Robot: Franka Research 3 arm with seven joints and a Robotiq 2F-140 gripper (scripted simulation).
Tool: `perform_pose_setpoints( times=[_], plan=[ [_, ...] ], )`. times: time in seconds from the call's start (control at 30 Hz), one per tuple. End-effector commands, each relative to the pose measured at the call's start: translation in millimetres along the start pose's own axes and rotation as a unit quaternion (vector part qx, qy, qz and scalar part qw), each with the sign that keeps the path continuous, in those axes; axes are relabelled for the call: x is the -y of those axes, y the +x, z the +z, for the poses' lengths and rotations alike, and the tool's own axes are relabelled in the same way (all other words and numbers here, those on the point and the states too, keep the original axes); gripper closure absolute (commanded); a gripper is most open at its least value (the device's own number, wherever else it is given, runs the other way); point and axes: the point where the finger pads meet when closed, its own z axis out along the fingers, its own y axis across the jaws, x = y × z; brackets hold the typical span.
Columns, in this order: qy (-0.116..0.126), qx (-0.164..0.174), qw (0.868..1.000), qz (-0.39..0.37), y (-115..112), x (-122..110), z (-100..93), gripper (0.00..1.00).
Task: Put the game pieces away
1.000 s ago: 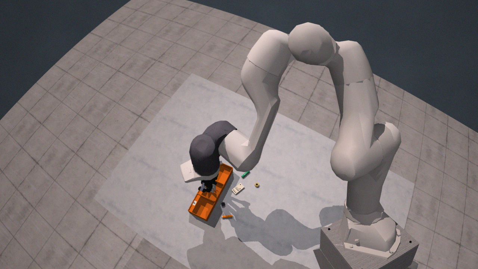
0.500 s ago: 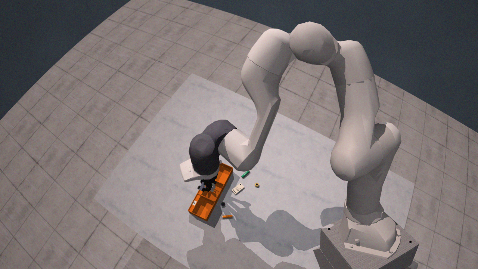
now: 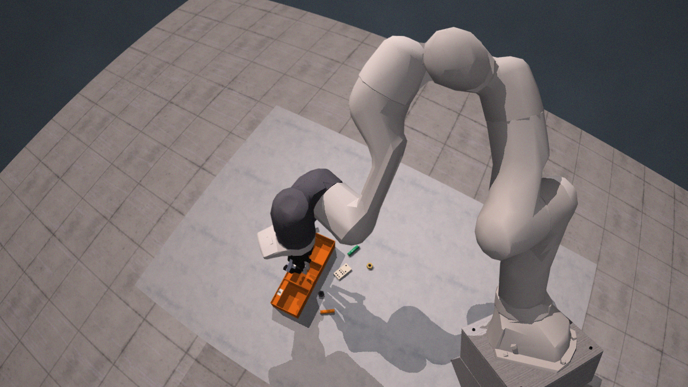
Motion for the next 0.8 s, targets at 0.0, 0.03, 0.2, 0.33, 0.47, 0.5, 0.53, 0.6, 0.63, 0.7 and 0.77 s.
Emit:
perform_pose_setpoints(
  times=[0.0,0.03,0.2,0.33,0.47,0.5,0.53,0.6,0.63,0.7,0.77],
  plan=[
    [0.002,0.002,1.0,-0.005,-1.5,0.9,-4.6,0.95],
    [0.002,0.002,1.0,-0.005,-1.5,0.9,-8.6,0.95],
    [0.002,0.002,1.0,-0.005,-1.4,0.8,-28.6,0.95],
    [0.002,0.002,1.0,-0.005,-1.3,0.8,-36.0,0.95],
    [0.002,0.002,1.0,-0.005,-1.3,0.8,-36.0,0.95],
    [0.002,0.002,1.0,-0.005,-1.3,0.8,-36.0,0.95],
    [0.002,0.002,1.0,-0.005,-1.3,0.8,-36.0,0.95],
    [0.002,0.002,1.0,-0.005,-1.3,0.8,-36.0,0.95],
    [0.002,0.002,1.0,-0.005,-1.5,5.8,-36.0,0.95],
    [0.002,0.002,1.0,-0.005,-1.8,15.8,-36.1,0.95],
    [0.002,0.002,1.0,-0.005,-2.1,25.8,-36.1,0.95]
  ],
)
